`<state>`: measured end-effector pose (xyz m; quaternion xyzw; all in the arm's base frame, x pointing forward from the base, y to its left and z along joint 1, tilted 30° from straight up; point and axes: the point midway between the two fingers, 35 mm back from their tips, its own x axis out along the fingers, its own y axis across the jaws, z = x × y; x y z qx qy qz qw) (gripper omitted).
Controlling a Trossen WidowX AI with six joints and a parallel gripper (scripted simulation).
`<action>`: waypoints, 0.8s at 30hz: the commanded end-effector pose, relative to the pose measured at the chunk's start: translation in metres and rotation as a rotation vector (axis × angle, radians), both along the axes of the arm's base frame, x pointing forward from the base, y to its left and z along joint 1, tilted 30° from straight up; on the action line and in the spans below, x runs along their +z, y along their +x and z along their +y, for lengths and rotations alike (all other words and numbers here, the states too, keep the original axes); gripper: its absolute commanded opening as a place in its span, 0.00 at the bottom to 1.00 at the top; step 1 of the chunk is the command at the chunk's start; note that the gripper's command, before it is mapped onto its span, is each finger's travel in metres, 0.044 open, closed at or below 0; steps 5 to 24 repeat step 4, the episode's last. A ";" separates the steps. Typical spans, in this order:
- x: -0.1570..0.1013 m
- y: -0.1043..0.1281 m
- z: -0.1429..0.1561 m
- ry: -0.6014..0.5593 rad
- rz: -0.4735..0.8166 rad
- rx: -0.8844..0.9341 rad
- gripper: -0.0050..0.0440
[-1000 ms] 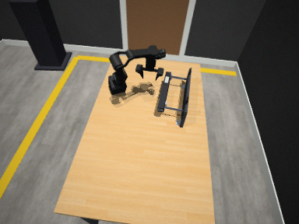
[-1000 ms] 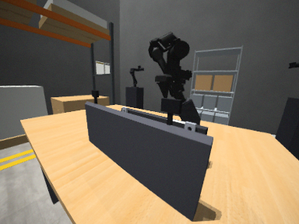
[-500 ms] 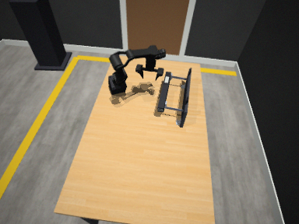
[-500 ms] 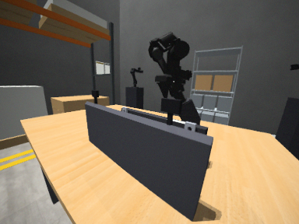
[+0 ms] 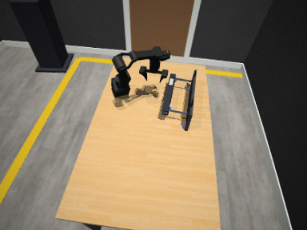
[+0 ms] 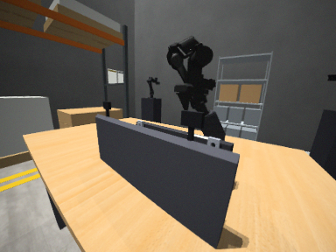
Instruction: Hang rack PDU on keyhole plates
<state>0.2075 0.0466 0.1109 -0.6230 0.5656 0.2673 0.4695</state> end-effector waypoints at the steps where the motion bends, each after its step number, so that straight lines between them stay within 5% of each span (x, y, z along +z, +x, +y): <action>1: 0.003 0.002 0.002 0.006 -0.009 0.001 1.00; 24: 0.003 0.002 0.002 0.006 -0.009 0.001 1.00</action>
